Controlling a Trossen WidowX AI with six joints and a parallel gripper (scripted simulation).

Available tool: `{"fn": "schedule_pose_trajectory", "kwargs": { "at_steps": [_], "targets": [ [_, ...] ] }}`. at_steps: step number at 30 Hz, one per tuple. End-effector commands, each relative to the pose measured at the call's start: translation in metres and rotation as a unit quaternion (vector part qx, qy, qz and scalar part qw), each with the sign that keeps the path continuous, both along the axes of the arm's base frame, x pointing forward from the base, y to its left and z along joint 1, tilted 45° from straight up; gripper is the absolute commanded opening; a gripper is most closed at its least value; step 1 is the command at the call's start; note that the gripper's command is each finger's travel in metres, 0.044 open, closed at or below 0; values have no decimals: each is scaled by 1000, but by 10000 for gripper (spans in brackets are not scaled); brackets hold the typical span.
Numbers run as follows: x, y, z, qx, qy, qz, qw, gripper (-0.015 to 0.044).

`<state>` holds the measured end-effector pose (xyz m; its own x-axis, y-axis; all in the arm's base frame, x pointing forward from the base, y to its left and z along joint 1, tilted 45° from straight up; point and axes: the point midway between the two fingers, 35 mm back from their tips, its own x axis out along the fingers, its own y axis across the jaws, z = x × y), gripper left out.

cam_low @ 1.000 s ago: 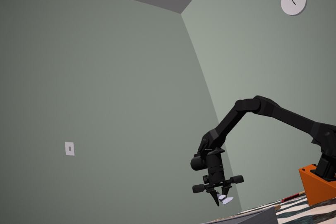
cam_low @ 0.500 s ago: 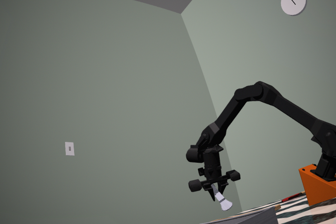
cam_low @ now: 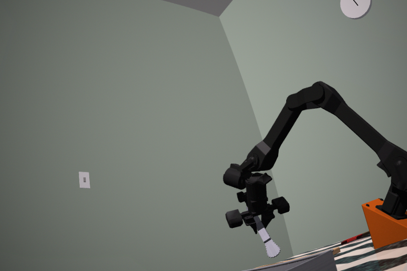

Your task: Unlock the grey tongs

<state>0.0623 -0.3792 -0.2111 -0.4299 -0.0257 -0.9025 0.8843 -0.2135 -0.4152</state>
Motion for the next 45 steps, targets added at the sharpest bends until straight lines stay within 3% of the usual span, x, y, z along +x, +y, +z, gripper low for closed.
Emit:
{"fn": "schedule_pose_trajectory", "kwargs": {
  "at_steps": [1, 20, 45],
  "targets": [
    [3, -4, 10, -37, 13, 18, 999, -150],
    [15, -6, 61, -195, 58, 71, 977, -150],
    [15, -6, 61, -196, 58, 71, 976, -150]
  ]
}}
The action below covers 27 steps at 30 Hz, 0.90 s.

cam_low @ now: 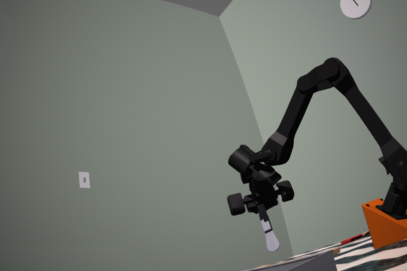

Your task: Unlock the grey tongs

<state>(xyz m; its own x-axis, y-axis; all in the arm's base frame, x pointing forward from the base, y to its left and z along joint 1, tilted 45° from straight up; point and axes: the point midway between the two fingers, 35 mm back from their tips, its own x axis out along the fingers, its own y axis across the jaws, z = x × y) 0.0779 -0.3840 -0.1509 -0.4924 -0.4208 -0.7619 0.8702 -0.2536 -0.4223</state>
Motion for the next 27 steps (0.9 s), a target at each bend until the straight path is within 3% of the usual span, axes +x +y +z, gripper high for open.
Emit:
{"fn": "schedule_pose_trajectory", "kwargs": {
  "at_steps": [1, 14, 27],
  "targets": [
    [0, -1, 1, -3, 2, 1, 1000, -150],
    [-1, -1, -1, 4, 1, -1, 1000, -150],
    [-8, -2, -33, 97, -23, -27, 995, -150]
  ]
}}
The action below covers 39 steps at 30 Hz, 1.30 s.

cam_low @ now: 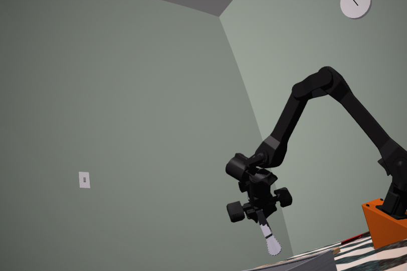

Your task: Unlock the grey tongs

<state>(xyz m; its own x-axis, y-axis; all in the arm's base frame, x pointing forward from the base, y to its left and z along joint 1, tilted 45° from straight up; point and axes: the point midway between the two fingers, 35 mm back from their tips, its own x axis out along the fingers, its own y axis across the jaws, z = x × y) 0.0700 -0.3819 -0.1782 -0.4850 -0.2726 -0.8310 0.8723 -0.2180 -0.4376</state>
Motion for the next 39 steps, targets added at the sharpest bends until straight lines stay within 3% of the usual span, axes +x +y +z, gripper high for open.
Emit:
{"fn": "schedule_pose_trajectory", "kwargs": {
  "at_steps": [1, 39],
  "targets": [
    [0, -4, -7, 23, -12, -11, 1000, -150],
    [-23, 29, -59, 289, -103, -156, 939, -150]
  ]
}}
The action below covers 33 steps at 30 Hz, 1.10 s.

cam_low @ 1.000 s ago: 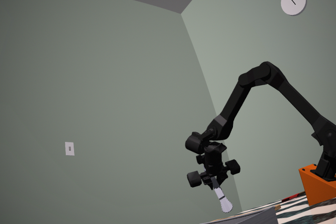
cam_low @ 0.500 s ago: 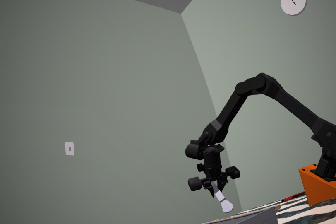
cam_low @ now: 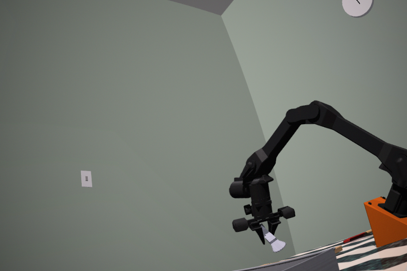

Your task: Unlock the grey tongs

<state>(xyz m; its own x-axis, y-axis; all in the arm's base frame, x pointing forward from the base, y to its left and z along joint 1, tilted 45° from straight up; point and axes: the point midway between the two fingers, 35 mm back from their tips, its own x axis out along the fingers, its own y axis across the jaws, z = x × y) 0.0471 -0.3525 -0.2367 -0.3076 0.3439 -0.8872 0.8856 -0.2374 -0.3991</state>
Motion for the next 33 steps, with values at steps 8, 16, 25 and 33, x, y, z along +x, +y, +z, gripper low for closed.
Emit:
{"fn": "schedule_pose_trajectory", "kwargs": {
  "at_steps": [8, 16, 25, 33],
  "targets": [
    [-3, 10, -2, 71, -27, -59, 995, -150],
    [-5, 17, -2, 109, -39, -89, 989, -150],
    [-5, 18, -3, 109, -39, -89, 989, -150],
    [-7, 26, -12, 106, -40, -89, 990, -150]
  ]
}}
